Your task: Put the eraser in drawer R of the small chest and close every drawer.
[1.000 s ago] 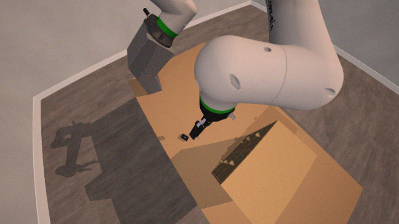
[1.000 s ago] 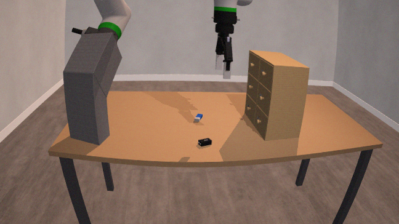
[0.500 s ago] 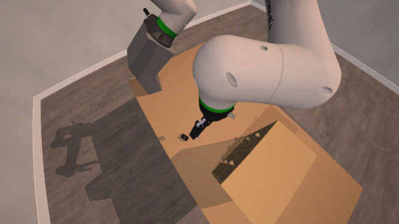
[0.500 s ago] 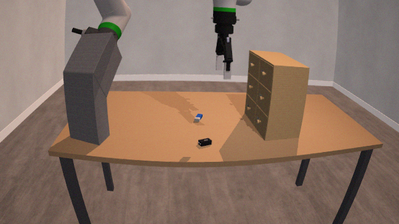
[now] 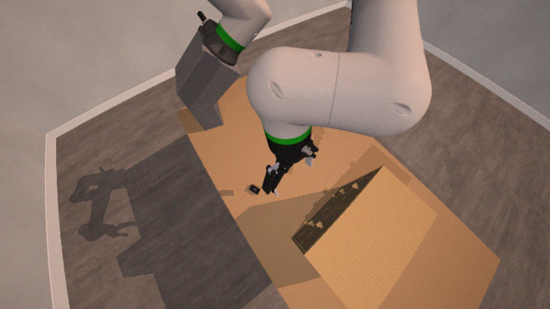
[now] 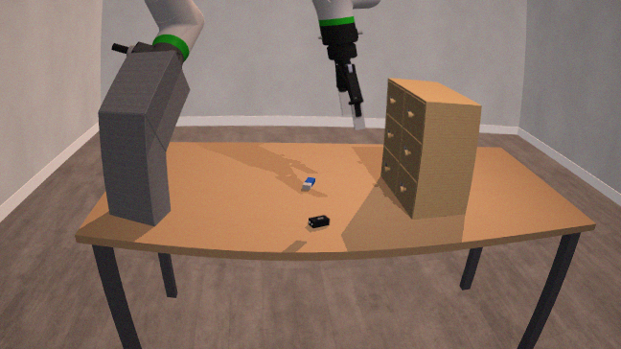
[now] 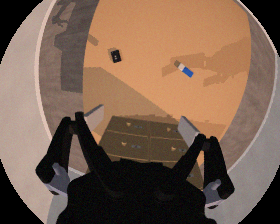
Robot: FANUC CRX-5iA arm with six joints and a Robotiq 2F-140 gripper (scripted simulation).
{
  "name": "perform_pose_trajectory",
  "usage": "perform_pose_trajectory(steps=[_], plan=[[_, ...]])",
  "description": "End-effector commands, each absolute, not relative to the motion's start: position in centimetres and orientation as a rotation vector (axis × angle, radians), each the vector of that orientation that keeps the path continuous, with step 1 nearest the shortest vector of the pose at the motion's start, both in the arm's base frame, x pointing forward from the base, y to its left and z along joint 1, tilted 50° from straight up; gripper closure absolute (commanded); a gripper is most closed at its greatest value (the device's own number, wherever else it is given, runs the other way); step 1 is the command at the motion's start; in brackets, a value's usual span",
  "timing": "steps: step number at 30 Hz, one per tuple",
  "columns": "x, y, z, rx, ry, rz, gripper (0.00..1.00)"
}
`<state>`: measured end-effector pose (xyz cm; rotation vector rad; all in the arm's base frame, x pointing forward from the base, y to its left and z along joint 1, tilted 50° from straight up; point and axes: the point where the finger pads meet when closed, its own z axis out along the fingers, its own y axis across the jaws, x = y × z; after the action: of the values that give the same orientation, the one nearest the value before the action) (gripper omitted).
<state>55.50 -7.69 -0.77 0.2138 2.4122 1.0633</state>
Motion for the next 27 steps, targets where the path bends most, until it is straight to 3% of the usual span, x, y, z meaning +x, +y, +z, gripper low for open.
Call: perform_pose_trajectory(steps=[1, 27], plan=[[56.8, -7.1, -1.2, 0.269, 2.292, 1.019, 0.00], [62.7, -4.7, -2.9, 0.487, 1.782, 0.816, 0.00]])
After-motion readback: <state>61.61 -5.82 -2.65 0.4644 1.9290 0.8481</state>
